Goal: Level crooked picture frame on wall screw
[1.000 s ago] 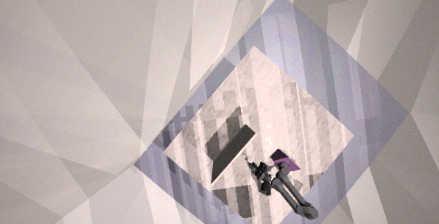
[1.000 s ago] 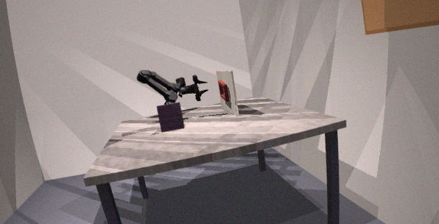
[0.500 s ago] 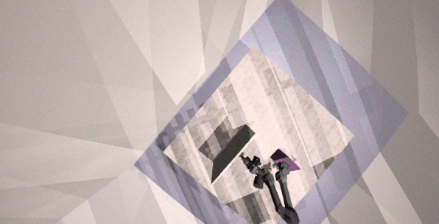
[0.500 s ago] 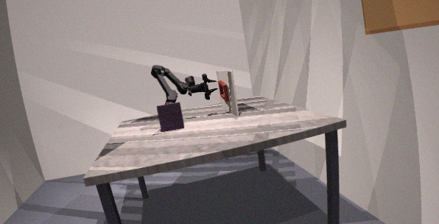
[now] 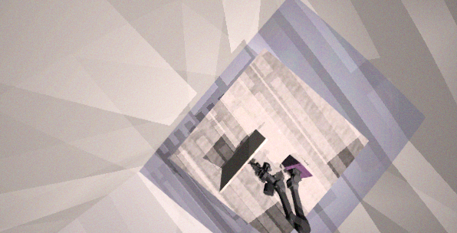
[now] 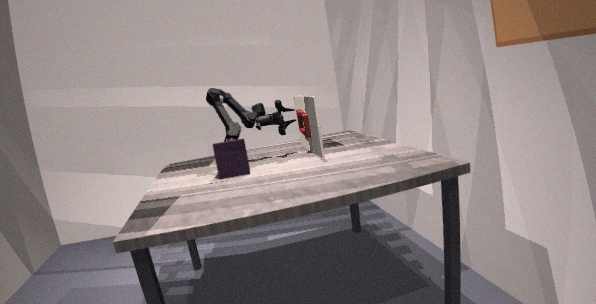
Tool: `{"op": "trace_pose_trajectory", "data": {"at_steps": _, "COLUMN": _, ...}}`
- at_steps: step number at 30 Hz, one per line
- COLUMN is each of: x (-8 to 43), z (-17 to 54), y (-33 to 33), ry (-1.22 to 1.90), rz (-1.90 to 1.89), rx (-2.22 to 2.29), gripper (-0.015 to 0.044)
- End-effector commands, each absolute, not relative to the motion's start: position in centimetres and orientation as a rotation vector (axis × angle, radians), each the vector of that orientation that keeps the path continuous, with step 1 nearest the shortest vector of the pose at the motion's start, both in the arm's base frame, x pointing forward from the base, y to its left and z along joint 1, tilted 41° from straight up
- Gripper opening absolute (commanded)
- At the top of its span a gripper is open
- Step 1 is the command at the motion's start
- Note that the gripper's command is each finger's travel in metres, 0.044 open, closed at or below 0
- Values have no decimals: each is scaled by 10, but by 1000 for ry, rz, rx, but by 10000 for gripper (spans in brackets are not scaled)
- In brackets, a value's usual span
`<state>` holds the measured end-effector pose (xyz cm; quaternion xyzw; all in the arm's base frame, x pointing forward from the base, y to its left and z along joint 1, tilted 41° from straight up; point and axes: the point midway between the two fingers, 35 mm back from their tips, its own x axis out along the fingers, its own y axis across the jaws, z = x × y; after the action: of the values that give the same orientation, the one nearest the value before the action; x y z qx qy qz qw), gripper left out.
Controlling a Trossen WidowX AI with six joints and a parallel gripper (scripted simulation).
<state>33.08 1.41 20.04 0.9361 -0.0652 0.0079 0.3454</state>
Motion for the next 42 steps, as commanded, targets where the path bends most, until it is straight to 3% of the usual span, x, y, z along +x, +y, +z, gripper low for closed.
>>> {"op": "trace_pose_trajectory", "data": {"at_steps": 1, "x": 333, "z": 200, "y": 15, "ry": -162, "rz": 21, "rx": 2435, "gripper": 260}}
{"op": "trace_pose_trajectory", "data": {"at_steps": 42, "x": 371, "z": 203, "y": 11, "ry": -163, "rz": 24, "rx": 2434, "gripper": 260}}
